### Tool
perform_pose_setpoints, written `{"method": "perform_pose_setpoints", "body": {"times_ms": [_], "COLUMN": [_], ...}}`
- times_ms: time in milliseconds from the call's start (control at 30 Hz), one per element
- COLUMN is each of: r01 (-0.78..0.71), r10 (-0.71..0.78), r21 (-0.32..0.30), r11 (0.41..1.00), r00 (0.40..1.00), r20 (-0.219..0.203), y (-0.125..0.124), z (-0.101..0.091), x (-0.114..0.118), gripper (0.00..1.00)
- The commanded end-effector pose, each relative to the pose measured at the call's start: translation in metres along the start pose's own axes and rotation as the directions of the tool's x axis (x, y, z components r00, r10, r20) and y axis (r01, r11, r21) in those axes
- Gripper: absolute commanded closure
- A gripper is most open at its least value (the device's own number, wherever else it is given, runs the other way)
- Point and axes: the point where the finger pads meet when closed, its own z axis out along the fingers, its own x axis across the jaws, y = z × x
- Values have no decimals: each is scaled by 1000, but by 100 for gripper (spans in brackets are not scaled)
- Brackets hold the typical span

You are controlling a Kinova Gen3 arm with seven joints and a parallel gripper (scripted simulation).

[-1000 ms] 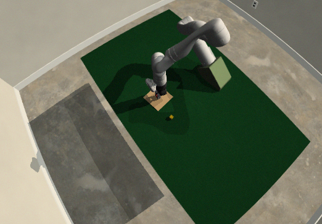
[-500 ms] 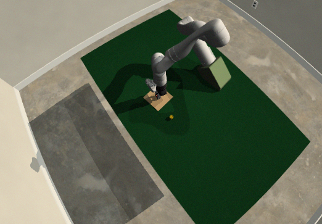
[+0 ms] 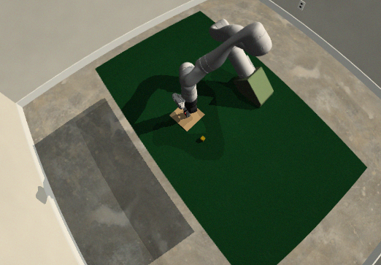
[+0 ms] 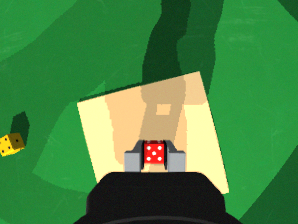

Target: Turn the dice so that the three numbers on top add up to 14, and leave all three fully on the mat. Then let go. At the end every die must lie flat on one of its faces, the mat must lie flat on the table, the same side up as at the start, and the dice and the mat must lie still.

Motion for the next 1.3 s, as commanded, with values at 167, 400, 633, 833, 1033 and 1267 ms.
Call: {"method": "perform_pose_setpoints", "body": {"times_ms": [167, 400, 633, 833, 1033, 1267], "r01": [0, 0, 0, 0, 0, 0], "r10": [0, 0, 0, 0, 0, 0], "r21": [1, 1, 1, 1, 1, 1], "r11": [1000, 1000, 1000, 1000, 1000, 1000], "r00": [1000, 1000, 1000, 1000, 1000, 1000], "r20": [1, 1, 1, 1, 1, 1], "y": [0, 0, 0, 0, 0, 0], "z": [-1, -1, -1, -1, -1, -1], "x": [0, 0, 0, 0, 0, 0], "gripper": [60, 60, 60, 48, 42, 30]}}
